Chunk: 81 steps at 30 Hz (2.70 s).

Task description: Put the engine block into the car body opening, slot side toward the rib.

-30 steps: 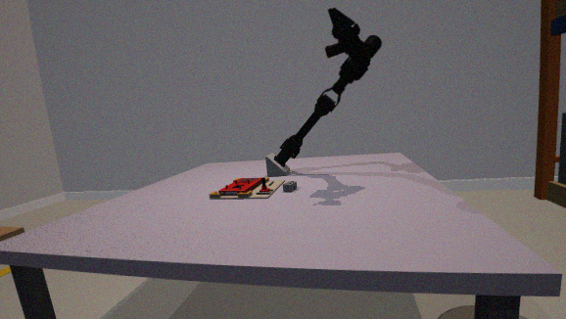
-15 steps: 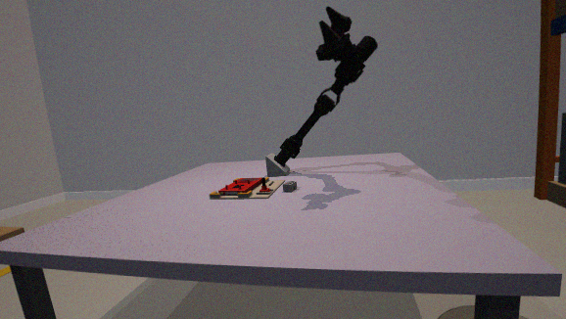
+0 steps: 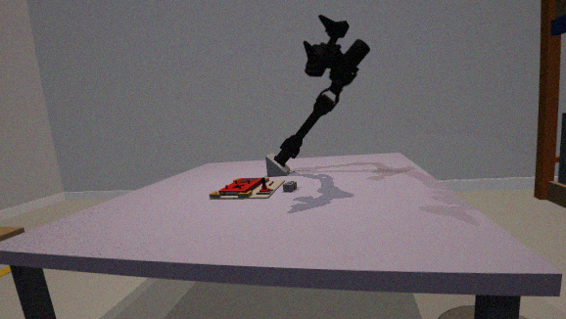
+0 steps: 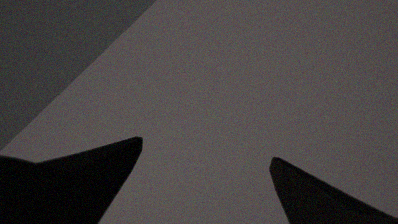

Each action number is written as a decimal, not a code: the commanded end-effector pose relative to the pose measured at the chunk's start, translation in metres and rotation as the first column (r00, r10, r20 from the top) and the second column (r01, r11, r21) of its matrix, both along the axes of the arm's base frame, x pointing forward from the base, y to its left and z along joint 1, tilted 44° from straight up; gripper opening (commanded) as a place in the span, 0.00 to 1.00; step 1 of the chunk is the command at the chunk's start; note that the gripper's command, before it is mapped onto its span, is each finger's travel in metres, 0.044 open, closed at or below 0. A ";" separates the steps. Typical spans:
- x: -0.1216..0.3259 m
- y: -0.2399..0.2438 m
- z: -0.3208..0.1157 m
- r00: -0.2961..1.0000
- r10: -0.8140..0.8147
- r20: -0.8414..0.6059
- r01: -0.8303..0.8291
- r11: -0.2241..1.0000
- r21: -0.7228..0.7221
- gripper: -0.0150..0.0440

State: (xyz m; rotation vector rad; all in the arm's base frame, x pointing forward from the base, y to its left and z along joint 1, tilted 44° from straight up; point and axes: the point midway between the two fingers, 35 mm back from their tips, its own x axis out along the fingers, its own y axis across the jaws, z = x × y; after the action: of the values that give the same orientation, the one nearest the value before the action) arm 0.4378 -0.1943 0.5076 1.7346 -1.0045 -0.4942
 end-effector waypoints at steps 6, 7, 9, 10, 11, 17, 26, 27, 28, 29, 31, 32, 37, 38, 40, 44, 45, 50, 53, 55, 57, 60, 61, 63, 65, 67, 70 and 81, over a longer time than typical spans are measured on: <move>0.021 0.002 -0.038 0.963 0.080 -0.258 -0.097 0.994 -0.056 1.00; 0.023 0.003 -0.042 0.954 0.090 -0.287 -0.112 0.992 -0.061 1.00; 0.027 0.004 -0.052 0.932 0.109 -0.344 -0.141 0.988 -0.069 1.00; 0.029 0.005 -0.056 0.920 0.119 -0.372 -0.157 0.985 -0.072 1.00; 0.031 0.006 -0.061 0.907 0.129 -0.400 -0.172 0.982 -0.074 1.00; 0.040 0.010 -0.093 0.806 0.182 -0.563 -0.271 0.959 -0.078 1.00; 0.047 0.018 -0.143 0.599 0.252 -0.760 -0.429 0.903 -0.038 1.00; 0.047 0.019 -0.149 0.573 0.259 -0.778 -0.446 0.894 -0.030 1.00; 0.048 0.020 -0.155 0.546 0.266 -0.795 -0.463 0.886 -0.022 1.00; 0.047 0.021 -0.161 0.518 0.272 -0.811 -0.481 0.877 -0.013 1.00; 0.047 0.024 -0.172 0.463 0.285 -0.839 -0.514 0.858 0.007 1.00; 0.047 0.025 -0.178 0.434 0.291 -0.853 -0.531 0.847 0.018 1.00; 0.043 0.032 -0.208 0.284 0.318 -0.904 -0.612 0.787 0.084 1.00; 0.042 0.034 -0.213 0.254 0.323 -0.912 -0.627 0.773 0.099 1.00; 0.039 0.037 -0.225 0.194 0.331 -0.923 -0.655 0.745 0.129 1.00; 0.033 0.045 -0.247 0.072 0.346 -0.935 -0.707 0.680 0.197 1.00; 0.031 0.047 -0.253 0.041 0.349 -0.936 -0.718 0.662 0.215 1.00; 0.019 0.058 -0.279 -0.105 0.361 -0.926 -0.765 0.565 0.307 1.00; 0.011 0.065 -0.295 -0.190 0.366 -0.911 -0.786 0.499 0.365 1.00; 0.005 0.070 -0.304 -0.245 0.368 -0.897 -0.797 0.450 0.403 1.00; -0.001 0.076 -0.313 -0.297 0.369 -0.880 -0.804 0.400 0.439 1.00; -0.011 0.085 -0.326 -0.370 0.370 -0.852 -0.809 0.322 0.491 1.00; -0.014 0.087 -0.329 -0.392 0.370 -0.842 -0.810 0.296 0.507 1.00; -0.021 0.093 -0.337 -0.438 0.369 -0.820 -0.808 0.238 0.539 1.00; -0.028 0.100 -0.344 -0.481 0.368 -0.796 -0.803 0.178 0.568 1.00; -0.036 0.106 -0.351 -0.520 0.367 -0.772 -0.797 0.118 0.593 1.00; -0.047 0.115 -0.359 -0.572 0.365 -0.735 -0.782 0.028 0.622 1.00; -0.092 0.150 -0.375 -0.706 0.375 -0.601 -0.707 -0.308 0.637 1.00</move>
State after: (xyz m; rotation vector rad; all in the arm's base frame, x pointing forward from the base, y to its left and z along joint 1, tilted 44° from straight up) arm 0.3547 -0.0499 0.1344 0.8576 1.4118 0.0775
